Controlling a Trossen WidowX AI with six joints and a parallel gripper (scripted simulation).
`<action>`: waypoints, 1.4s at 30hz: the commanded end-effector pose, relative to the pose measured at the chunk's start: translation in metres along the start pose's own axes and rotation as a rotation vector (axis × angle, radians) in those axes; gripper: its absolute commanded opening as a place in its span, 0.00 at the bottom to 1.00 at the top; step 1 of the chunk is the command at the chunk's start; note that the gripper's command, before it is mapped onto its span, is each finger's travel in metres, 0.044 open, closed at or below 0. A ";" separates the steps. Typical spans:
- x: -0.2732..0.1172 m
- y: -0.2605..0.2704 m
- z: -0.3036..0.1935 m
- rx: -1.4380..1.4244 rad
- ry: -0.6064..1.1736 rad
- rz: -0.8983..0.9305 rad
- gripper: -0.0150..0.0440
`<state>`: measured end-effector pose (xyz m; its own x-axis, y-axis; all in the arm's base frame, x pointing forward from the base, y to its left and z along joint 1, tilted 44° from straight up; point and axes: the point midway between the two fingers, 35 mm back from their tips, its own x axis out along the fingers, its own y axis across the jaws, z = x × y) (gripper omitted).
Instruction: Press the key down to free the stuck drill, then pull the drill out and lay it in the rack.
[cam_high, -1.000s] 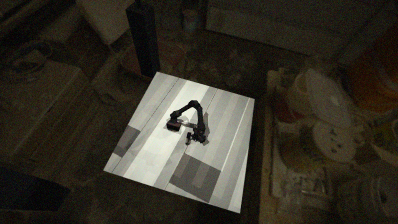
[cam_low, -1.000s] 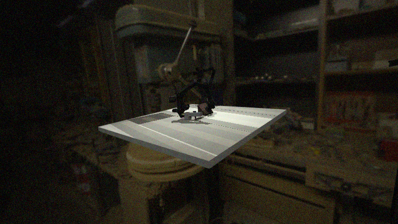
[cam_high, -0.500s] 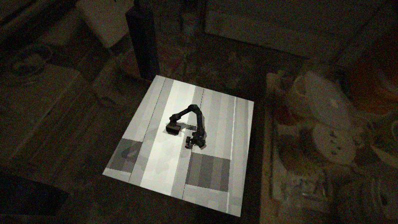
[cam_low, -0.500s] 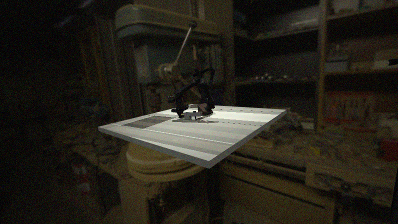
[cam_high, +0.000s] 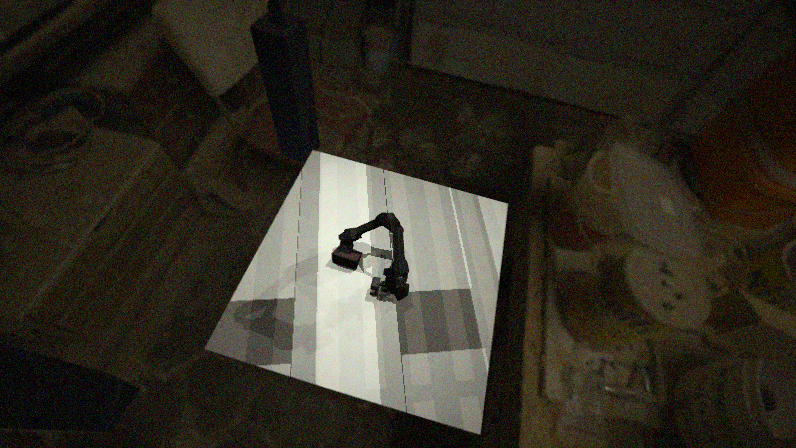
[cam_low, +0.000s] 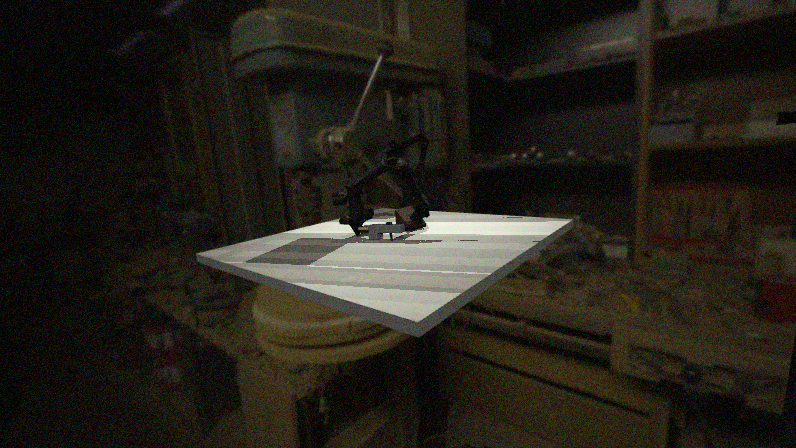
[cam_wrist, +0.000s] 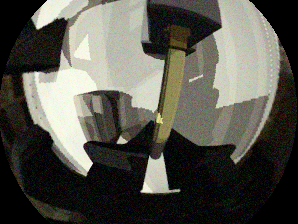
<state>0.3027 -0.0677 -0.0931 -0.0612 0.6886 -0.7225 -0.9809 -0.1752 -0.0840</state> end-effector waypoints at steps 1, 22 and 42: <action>-0.001 -0.001 -0.008 -0.004 0.006 -0.001 0.25; -0.001 -0.001 -0.039 -0.005 0.008 -0.001 0.25; -0.007 0.001 -0.033 -0.005 0.008 -0.001 0.25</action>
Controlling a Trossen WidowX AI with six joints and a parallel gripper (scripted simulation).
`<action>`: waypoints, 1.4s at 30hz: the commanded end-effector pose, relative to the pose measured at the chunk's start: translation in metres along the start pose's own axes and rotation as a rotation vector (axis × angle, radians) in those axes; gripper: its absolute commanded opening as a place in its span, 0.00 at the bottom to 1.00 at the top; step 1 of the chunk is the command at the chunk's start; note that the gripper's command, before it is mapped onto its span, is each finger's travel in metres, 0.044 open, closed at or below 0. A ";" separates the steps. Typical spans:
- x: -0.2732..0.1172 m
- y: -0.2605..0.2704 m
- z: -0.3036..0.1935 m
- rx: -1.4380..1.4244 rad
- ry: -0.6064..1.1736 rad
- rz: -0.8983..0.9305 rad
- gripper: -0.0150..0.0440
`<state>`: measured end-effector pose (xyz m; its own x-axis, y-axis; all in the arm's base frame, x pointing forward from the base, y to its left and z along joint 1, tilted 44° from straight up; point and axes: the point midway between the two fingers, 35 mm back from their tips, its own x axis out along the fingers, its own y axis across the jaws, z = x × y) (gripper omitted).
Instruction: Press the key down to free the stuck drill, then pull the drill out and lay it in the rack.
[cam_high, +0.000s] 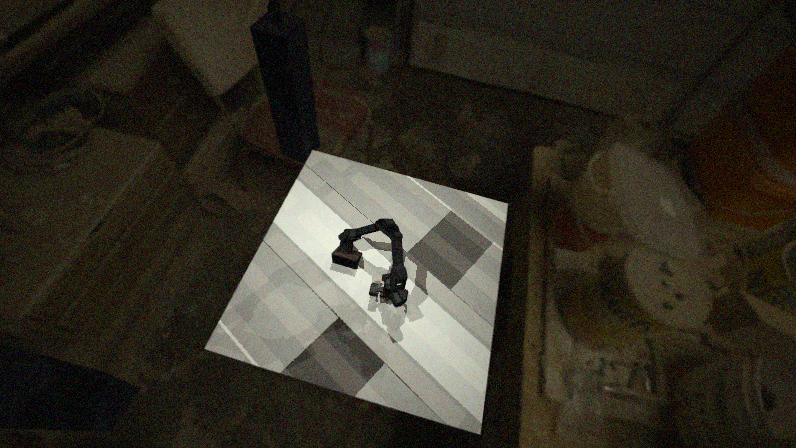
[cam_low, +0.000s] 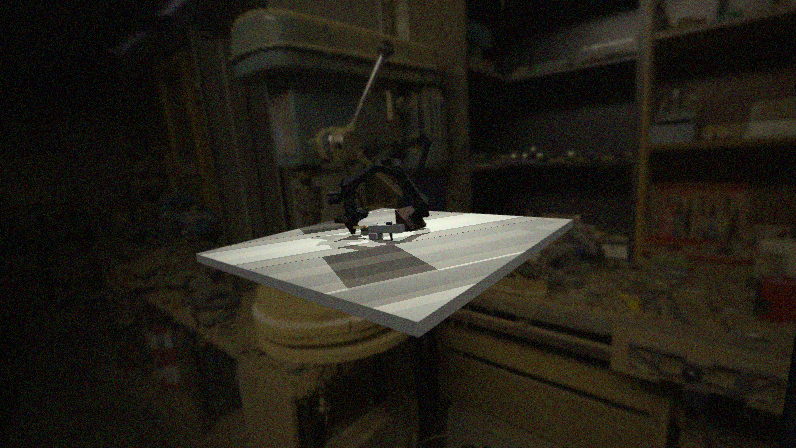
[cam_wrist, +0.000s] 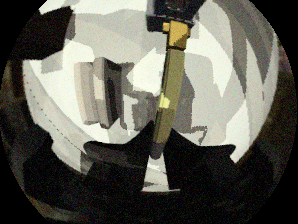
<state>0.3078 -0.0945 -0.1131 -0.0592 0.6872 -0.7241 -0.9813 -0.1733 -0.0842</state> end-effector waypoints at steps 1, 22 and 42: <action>-0.003 0.000 0.000 -0.006 0.005 0.001 0.25; -0.009 0.002 0.001 -0.006 0.006 0.001 0.25; -0.014 0.003 0.002 -0.006 0.006 0.001 0.25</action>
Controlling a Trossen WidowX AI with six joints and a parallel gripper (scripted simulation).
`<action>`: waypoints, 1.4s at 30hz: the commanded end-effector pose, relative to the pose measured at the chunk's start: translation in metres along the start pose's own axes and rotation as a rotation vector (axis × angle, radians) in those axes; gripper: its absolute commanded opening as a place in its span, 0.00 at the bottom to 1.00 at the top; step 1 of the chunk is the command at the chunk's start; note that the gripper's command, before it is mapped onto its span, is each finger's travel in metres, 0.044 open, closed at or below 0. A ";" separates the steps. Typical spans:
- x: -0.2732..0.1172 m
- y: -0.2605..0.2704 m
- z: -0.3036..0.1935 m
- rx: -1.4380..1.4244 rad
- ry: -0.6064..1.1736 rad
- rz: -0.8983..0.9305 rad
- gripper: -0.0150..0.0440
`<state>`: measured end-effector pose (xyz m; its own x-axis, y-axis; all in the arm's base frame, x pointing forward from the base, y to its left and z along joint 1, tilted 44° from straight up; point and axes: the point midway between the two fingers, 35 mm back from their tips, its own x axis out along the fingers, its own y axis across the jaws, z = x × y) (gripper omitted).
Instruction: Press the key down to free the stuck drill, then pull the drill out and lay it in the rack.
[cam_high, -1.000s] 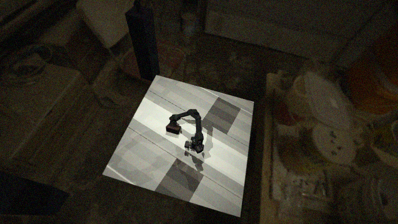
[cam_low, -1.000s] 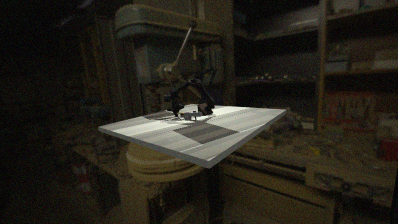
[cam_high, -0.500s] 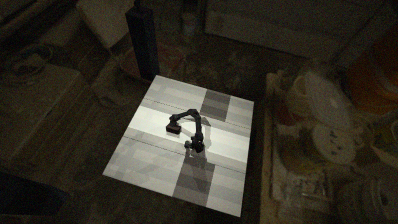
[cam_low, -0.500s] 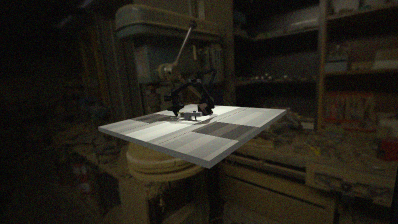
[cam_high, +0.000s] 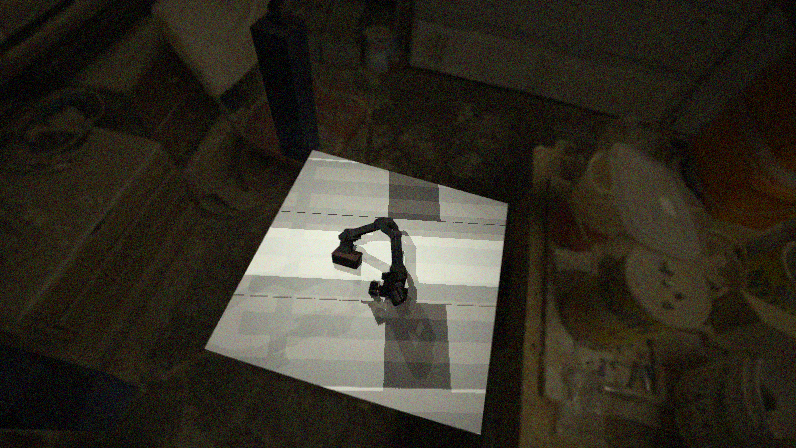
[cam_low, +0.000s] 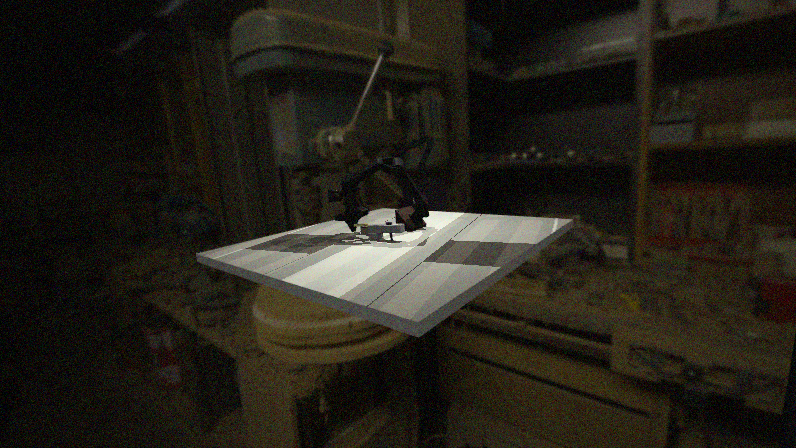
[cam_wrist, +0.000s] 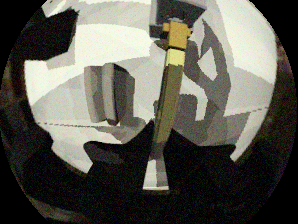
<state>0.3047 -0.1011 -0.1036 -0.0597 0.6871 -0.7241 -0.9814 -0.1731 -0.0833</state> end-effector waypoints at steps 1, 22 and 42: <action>-0.003 -0.001 0.000 -0.006 0.006 0.001 0.25; -0.009 0.000 0.001 -0.006 0.006 0.001 0.25; -0.014 0.000 0.002 -0.006 0.006 0.001 0.25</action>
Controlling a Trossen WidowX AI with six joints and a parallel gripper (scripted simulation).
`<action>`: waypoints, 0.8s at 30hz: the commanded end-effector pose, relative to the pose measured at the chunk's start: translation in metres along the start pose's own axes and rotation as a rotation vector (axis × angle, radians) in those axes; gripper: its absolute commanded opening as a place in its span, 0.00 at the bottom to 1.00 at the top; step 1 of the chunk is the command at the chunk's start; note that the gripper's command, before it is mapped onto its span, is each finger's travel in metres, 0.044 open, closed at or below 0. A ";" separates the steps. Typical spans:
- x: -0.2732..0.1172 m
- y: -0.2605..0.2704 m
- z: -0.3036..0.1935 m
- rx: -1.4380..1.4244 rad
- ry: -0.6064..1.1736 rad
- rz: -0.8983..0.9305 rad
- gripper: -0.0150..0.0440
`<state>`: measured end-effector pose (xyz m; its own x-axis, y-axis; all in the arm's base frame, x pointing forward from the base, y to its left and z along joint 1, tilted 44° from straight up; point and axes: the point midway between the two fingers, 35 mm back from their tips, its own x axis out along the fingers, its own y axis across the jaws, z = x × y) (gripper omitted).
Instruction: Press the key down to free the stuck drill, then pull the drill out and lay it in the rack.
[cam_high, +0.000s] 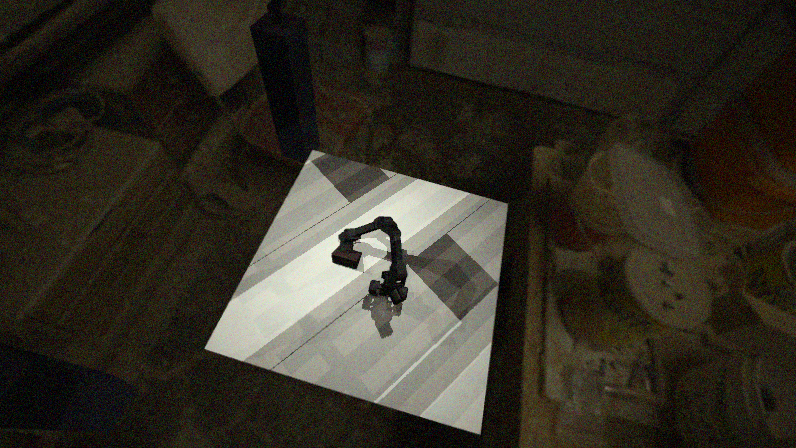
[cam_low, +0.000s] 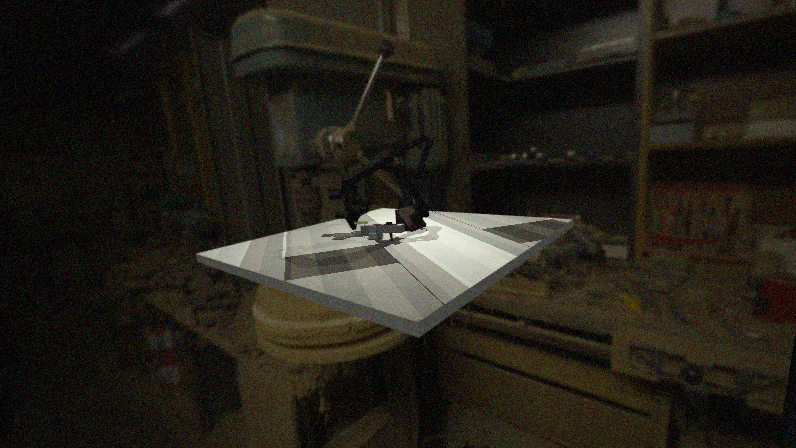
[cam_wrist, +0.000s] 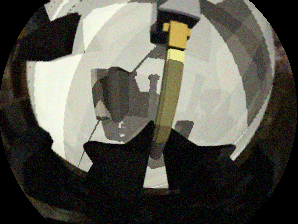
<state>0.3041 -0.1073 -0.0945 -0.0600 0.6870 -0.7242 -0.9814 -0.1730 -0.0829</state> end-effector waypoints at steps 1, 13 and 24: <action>-0.003 -0.001 0.000 -0.007 0.006 0.001 0.25; -0.006 -0.001 0.000 -0.007 0.006 0.001 0.25; -0.009 -0.002 0.000 -0.007 0.006 0.001 0.25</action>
<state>0.3048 -0.1107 -0.0898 -0.0601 0.6869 -0.7243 -0.9814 -0.1730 -0.0827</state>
